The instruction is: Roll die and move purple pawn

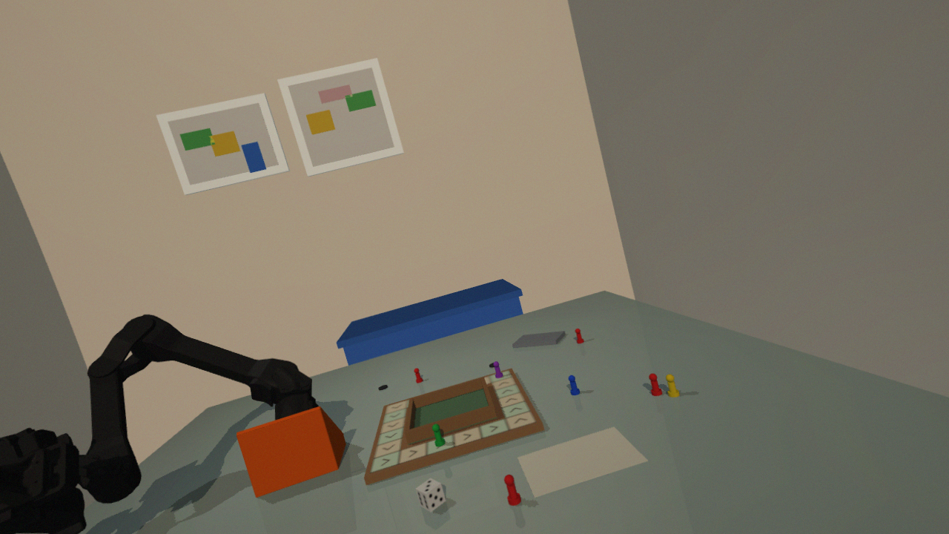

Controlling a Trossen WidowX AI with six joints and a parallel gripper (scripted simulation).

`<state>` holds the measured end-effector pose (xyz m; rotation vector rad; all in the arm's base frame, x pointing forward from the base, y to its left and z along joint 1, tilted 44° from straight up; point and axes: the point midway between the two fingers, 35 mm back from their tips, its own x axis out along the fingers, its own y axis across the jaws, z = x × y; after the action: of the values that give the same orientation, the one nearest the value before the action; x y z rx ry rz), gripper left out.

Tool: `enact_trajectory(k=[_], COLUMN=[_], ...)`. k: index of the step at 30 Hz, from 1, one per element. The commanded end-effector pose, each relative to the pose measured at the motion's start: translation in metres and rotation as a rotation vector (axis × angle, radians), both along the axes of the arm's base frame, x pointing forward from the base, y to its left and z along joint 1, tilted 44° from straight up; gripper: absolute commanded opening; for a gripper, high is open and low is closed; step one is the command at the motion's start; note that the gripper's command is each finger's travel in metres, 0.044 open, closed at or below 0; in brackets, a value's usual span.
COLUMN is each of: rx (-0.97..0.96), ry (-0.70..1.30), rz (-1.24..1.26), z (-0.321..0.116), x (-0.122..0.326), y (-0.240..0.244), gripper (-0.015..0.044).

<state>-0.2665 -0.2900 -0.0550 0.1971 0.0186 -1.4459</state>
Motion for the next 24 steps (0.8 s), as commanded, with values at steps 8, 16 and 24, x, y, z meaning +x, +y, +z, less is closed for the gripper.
enact_trajectory(k=[8,16,24], rx=[0.177,0.371,0.548], ry=[0.013,0.081,0.215], rz=[0.236,0.522,0.838], z=[-0.044,-0.083,-0.113], x=[0.075,0.179,0.287], y=[-0.078,-0.115,-0.109], gripper=[0.0275,0.0275,0.0275])
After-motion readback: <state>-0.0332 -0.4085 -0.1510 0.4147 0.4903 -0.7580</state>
